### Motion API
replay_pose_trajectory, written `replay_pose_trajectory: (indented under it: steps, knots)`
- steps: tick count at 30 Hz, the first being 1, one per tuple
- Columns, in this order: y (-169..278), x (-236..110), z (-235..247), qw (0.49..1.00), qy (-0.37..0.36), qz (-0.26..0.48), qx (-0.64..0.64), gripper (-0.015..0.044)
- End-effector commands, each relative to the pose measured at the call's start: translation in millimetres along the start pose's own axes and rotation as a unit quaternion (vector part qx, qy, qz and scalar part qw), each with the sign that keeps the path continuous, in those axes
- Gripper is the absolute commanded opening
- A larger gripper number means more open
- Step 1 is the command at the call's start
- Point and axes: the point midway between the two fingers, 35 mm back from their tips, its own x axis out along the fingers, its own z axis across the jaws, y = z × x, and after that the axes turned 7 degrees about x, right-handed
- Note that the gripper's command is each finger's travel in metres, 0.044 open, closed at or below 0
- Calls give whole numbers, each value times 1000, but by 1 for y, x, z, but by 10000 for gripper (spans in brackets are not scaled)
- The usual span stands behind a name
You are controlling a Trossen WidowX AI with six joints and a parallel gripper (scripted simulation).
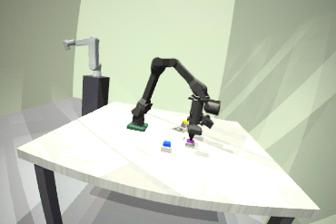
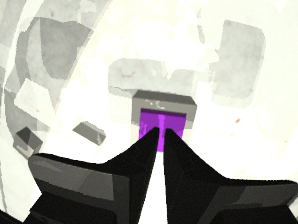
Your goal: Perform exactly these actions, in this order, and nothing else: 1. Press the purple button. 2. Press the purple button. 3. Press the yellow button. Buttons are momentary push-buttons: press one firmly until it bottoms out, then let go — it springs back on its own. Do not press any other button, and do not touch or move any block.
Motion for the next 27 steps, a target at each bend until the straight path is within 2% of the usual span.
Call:
replay_pose_trajectory:
  steps: [1,5,12,27]
  knots:
    - [0,-3,0,1000,0,0,0,20]
    - [1,-33,0,1000,-1,2,1,20]
    - [1,-32,0,1000,-1,2,1,20]
    - [1,-8,0,1000,-1,2,1,20]
